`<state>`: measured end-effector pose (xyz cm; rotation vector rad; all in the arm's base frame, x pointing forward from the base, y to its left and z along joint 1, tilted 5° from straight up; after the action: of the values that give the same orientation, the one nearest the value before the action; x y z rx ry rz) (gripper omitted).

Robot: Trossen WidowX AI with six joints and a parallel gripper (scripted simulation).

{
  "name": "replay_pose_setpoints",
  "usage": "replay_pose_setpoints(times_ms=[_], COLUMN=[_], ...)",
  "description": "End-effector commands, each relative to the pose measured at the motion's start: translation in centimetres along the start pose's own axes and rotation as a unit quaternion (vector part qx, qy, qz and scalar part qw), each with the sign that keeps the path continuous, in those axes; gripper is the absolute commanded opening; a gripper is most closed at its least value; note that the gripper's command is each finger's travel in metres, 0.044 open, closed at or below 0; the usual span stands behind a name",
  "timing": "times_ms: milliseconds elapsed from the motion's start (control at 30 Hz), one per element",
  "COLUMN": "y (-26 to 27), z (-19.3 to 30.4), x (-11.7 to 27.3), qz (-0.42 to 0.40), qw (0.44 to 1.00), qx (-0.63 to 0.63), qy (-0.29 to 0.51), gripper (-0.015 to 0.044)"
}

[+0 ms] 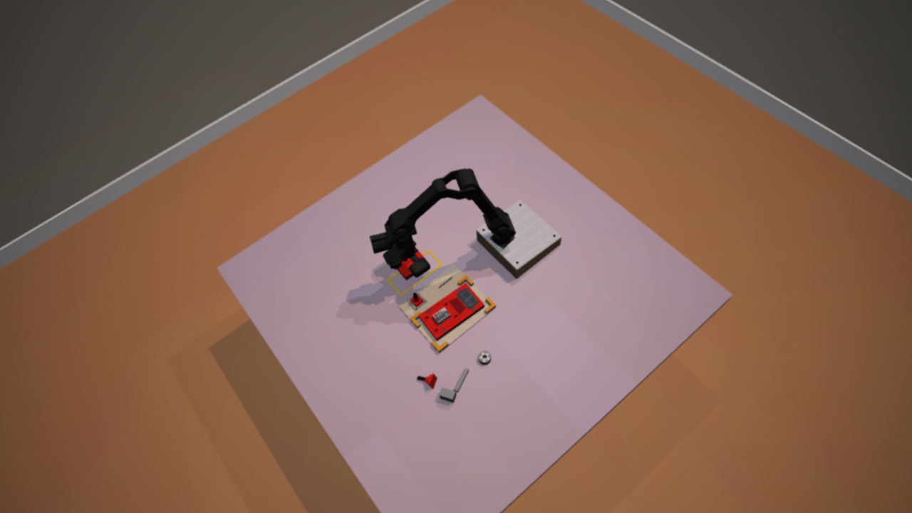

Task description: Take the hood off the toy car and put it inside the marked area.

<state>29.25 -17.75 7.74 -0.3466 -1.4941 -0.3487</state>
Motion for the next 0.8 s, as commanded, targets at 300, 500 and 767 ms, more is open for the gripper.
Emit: replay_pose_setpoints(times_ms=[300,500,767], y=[0.0,0.0,0.0], z=[0.1,0.1,0.2], x=[-0.9,-1.3,-1.7], qz=[0.002,0.002,0.002], qw=[1.0,1.0,1.0], qx=[0.002,0.002,0.002], qy=[0.001,0.001,0.001], gripper=[0.0,0.0,0.0])
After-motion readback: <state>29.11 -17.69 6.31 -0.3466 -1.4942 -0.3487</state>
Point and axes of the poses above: the point midway between the two fingers, 35 mm back from their tips, its own x axis back along the fingers, its own y axis across the jaws, z = x × y, the point moved 7 cm from there along x, back along the fingers, and after that the axes turned 15 degrees about -x, right-handed, at the moved point
